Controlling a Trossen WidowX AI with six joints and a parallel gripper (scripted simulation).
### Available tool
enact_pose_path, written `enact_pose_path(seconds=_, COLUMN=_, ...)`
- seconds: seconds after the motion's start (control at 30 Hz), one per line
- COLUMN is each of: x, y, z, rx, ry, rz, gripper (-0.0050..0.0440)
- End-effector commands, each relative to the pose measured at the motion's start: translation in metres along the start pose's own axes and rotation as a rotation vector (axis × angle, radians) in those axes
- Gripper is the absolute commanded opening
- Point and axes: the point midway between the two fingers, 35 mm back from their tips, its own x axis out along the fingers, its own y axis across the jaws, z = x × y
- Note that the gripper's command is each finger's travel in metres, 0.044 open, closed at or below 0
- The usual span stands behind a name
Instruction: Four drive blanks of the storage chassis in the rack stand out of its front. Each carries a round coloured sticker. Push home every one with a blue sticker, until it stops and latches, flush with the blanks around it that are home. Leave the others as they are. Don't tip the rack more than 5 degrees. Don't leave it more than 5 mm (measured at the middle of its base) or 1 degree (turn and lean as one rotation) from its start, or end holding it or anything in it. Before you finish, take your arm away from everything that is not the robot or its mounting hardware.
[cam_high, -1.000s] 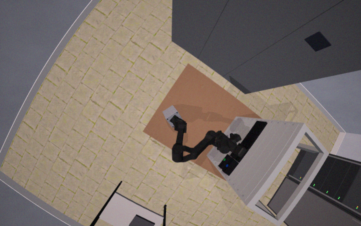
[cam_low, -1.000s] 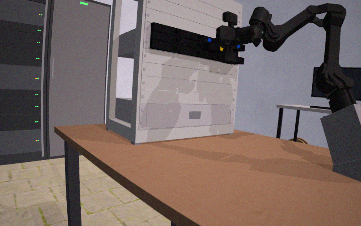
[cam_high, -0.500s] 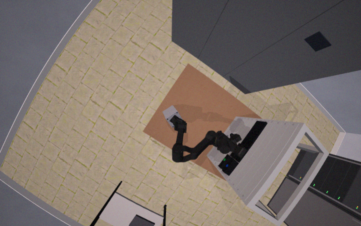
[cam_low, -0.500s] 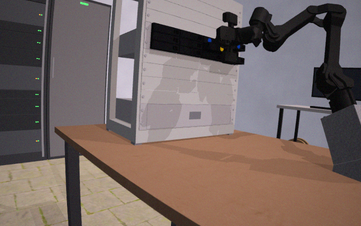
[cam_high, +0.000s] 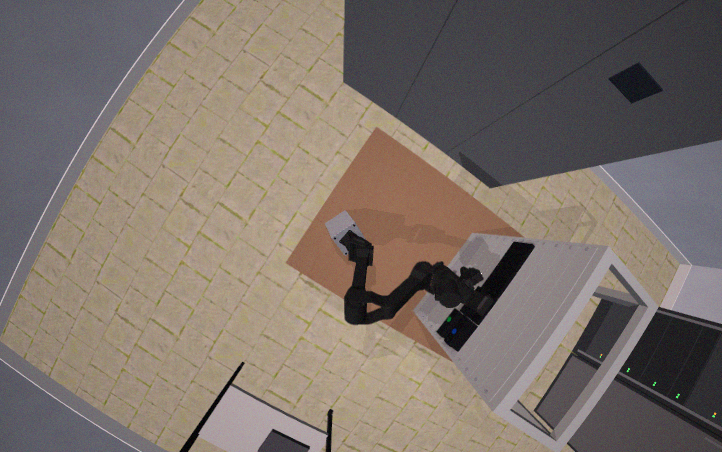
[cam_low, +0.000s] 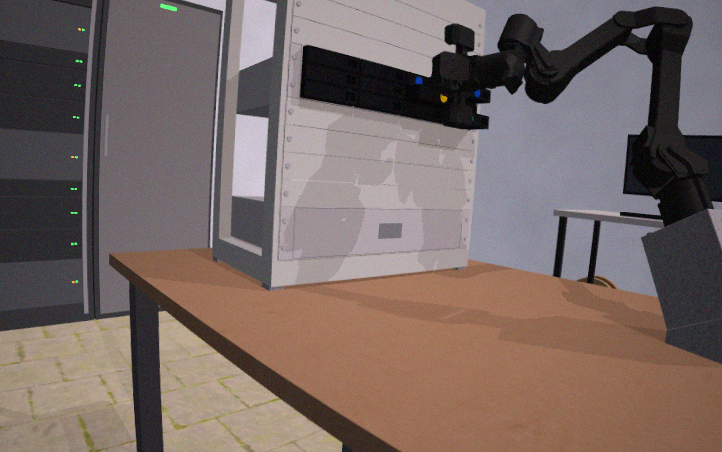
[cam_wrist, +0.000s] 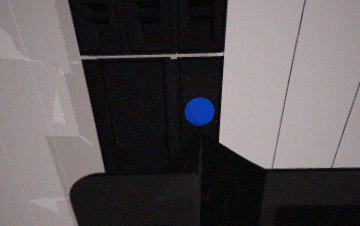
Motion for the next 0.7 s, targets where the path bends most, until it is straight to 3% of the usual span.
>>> enact_pose_path(seconds=0.0, x=0.004, y=-0.012, z=-0.003, rx=0.019, ry=0.002, rz=-0.029, gripper=0.0)
enact_pose_path(seconds=0.5, x=0.003, y=-0.012, z=-0.003, rx=0.019, ry=0.002, rz=-0.029, gripper=0.0)
enact_pose_path(seconds=0.67, x=-0.007, y=-0.012, z=-0.003, rx=0.019, ry=0.002, rz=-0.03, gripper=0.0)
